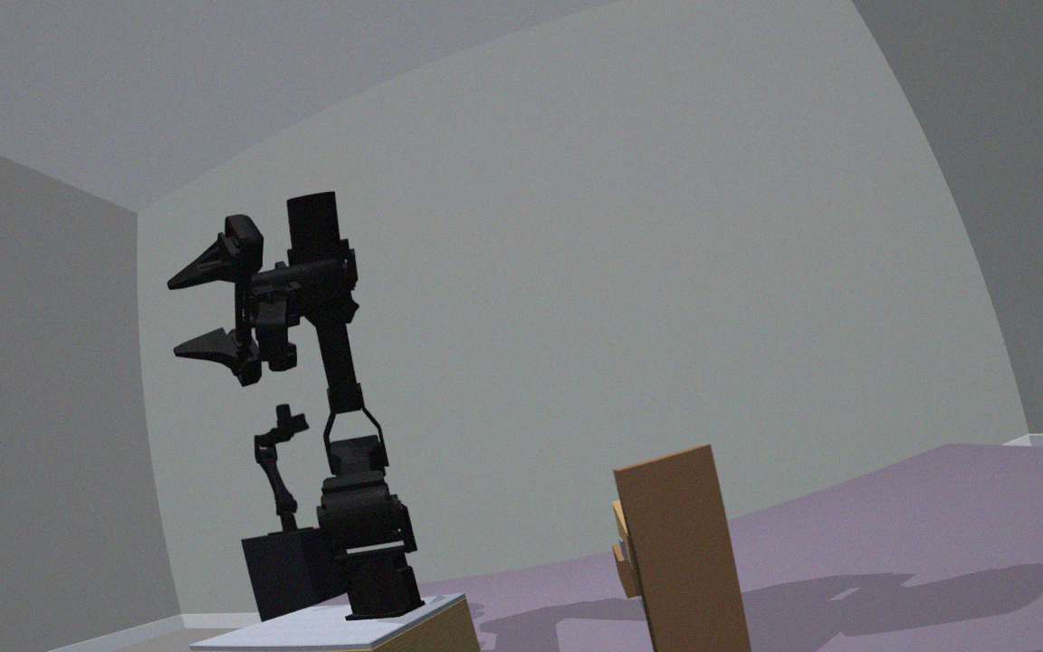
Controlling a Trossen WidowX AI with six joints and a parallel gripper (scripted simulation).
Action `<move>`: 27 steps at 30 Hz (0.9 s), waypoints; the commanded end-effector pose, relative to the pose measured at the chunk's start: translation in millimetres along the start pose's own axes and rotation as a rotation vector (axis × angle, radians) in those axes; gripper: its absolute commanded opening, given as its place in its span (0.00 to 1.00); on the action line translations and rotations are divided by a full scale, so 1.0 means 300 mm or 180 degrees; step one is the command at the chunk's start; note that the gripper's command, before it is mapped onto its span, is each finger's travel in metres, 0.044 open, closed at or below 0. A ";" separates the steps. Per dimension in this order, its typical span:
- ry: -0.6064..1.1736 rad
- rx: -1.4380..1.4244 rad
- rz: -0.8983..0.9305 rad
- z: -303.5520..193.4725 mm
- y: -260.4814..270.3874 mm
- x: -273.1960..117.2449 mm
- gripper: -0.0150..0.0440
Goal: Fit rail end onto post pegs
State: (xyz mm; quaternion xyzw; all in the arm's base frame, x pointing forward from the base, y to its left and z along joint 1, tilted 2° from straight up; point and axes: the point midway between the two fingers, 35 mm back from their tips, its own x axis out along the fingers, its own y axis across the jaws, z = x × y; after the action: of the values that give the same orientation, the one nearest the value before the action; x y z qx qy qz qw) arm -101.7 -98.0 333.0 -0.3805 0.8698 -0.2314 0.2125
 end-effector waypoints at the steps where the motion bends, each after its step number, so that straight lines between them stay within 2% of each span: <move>1: -0.0028 -0.0016 -0.0014 0.006 -0.008 0.002 0.98; 7: -0.0920 -0.0537 -0.0435 0.227 -0.230 0.029 1.00; 12: -0.1734 -0.1047 -0.0745 0.471 -0.376 -0.022 1.00; 20: -0.2950 -0.1908 -0.1059 0.859 -0.453 -0.219 1.00; 27: -0.3906 -0.2754 -0.1061 1.151 -0.364 -0.450 1.00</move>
State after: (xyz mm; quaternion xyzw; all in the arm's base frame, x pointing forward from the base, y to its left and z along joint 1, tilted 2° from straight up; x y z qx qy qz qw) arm 212.6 -162.8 166.2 -0.6229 0.5705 0.3033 0.4411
